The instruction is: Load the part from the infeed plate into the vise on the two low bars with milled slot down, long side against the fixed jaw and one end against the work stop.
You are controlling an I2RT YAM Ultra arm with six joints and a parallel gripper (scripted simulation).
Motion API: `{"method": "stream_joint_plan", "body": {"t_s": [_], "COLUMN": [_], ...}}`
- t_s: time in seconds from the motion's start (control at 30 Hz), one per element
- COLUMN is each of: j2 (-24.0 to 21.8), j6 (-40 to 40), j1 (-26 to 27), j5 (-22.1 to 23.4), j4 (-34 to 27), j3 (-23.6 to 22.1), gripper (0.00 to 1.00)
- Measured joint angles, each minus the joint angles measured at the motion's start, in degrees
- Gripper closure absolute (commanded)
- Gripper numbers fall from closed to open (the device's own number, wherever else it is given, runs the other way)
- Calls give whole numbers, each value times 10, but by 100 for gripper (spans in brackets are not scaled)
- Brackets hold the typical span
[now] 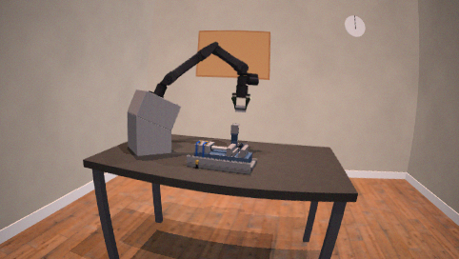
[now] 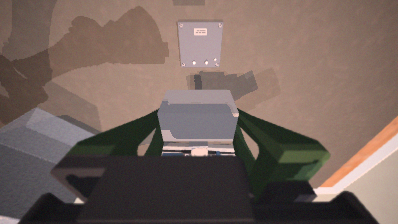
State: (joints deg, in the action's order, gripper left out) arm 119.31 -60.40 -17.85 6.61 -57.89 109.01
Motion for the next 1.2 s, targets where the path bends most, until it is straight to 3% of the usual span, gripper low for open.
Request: {"method": "stream_joint_plan", "body": {"t_s": [0.67, 1.2], "j2": [0, -14], "j6": [-8, -41], "j1": [8, 43], "j5": [2, 12], "j4": [1, 16], "j3": [-1, -40], "gripper": [100, 100]}}
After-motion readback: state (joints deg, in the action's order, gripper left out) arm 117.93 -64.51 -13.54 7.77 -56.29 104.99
